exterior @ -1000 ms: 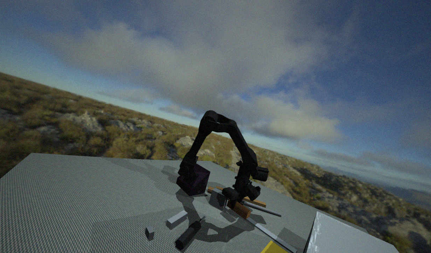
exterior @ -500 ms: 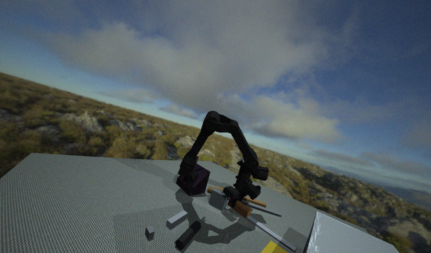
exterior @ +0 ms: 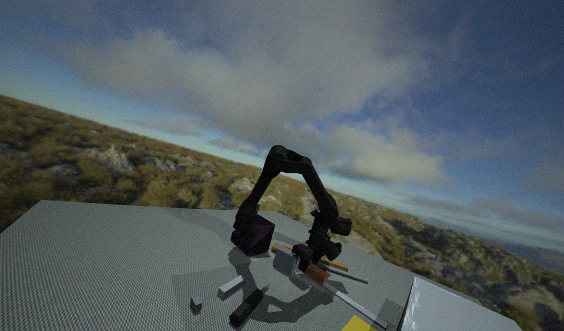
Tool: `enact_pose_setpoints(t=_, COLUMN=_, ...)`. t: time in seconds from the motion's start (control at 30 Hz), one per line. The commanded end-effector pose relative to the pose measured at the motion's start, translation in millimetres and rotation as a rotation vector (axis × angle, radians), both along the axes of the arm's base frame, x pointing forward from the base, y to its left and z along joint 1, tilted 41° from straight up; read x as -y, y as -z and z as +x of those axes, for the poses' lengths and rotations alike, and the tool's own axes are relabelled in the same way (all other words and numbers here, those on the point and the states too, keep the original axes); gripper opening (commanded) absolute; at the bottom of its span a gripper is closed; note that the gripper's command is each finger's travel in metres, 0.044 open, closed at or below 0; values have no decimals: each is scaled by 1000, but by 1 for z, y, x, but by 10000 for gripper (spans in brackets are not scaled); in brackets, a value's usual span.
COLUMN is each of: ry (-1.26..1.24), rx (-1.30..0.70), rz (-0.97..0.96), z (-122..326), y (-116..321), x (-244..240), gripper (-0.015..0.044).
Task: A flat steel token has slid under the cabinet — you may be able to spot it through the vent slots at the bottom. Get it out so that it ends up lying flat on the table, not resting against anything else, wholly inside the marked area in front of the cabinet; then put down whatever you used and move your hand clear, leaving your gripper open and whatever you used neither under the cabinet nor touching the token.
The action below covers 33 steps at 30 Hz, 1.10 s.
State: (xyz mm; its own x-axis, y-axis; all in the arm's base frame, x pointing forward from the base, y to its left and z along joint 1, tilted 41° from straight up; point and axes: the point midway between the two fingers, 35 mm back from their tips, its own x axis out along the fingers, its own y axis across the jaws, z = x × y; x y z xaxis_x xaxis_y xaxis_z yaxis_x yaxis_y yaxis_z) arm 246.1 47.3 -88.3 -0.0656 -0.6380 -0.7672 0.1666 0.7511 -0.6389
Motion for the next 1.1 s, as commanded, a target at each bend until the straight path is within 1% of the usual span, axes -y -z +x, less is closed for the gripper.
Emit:
enact_pose_setpoints(t=0.0, ry=1, rx=-1, rz=0, z=0, y=1, x=0, gripper=270)
enact_pose_setpoints(t=0.47, ry=-2, rx=-4, rz=0, z=-4, y=3, x=3, gripper=270)
enact_pose_setpoints(t=1.07, ry=1, rx=9, rz=5, z=0, y=2, x=0, gripper=150)
